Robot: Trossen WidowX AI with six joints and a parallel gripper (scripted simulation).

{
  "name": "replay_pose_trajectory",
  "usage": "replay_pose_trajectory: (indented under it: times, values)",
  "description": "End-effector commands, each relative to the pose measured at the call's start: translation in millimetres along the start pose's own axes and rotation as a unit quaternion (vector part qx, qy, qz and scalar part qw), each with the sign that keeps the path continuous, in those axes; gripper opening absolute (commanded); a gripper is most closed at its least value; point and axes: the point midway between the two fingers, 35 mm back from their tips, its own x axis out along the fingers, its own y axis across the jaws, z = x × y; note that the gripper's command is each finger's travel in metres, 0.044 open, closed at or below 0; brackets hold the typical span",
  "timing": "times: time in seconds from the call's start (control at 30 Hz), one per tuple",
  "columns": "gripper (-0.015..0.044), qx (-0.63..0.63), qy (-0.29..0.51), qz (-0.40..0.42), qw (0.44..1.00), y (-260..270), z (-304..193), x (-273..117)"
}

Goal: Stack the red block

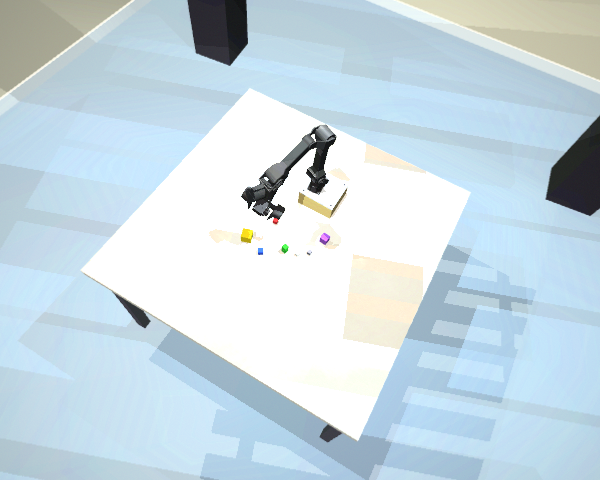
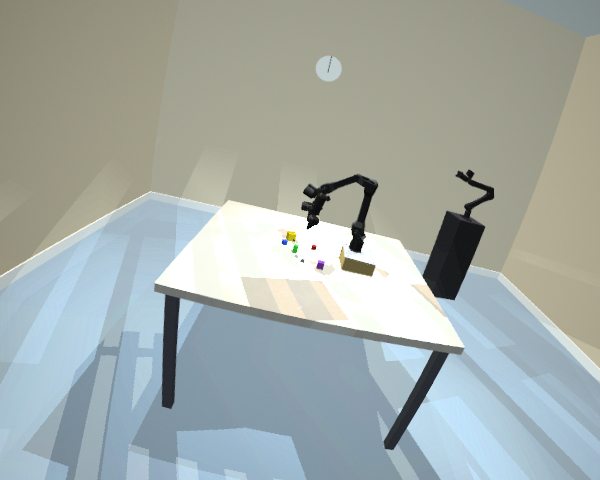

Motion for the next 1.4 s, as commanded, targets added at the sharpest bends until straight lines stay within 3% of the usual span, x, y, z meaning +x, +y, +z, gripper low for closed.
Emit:
replay_pose_trajectory:
  times: [0.0, 0.4, 0.67, 1.37]
  values:
    - [0.0440, -0.038, 0.076, 0.102, 0.991, 50.3, -47.5, 19.2]
    - [0.0440, -0.042, 0.087, 0.117, 0.988, 55.3, -59.8, 17.6]
    - [0.0440, -0.042, 0.088, 0.117, 0.988, 63.5, -67.1, 53.0]
    - [0.0440, -0.042, 0.088, 0.117, 0.988, 68.1, -72.3, 74.0]
